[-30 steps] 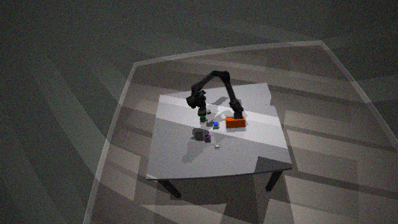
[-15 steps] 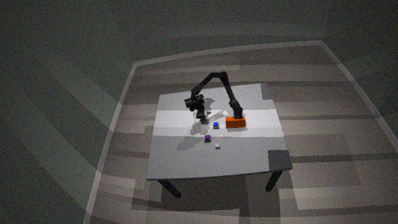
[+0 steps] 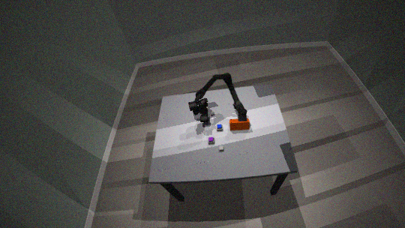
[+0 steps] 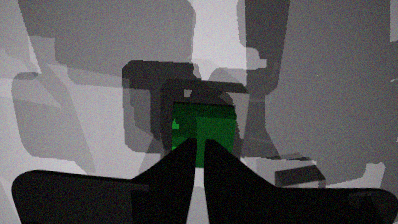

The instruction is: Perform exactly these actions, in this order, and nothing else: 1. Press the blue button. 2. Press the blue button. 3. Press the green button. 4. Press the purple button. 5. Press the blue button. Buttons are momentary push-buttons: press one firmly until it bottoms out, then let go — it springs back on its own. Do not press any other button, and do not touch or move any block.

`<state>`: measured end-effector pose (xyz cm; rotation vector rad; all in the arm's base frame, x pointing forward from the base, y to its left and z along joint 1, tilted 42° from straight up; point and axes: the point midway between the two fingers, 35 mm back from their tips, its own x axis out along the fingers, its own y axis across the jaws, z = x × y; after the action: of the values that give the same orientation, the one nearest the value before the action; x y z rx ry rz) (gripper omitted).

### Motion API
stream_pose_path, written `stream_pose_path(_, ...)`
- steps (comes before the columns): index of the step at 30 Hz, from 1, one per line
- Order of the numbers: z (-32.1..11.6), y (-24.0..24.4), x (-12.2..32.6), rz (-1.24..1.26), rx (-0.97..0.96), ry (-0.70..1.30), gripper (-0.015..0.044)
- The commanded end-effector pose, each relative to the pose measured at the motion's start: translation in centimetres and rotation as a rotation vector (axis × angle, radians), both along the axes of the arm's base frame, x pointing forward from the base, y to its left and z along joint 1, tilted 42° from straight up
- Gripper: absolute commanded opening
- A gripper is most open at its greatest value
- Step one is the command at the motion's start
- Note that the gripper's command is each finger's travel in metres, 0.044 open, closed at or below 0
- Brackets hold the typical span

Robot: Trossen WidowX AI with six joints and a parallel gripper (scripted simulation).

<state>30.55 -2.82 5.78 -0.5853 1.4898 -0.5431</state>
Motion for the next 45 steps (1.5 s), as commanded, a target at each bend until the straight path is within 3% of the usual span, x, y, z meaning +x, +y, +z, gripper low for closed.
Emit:
stream_pose_path(1,-0.5,-0.6,-0.1,0.001,-0.005,0.008,0.0020)
stream_pose_path(28,-1.2,-1.2,-0.2,0.001,-0.006,0.007,0.0020)
stream_pose_path(45,5.8,5.1,-0.2,0.001,-0.002,0.009,0.0020)
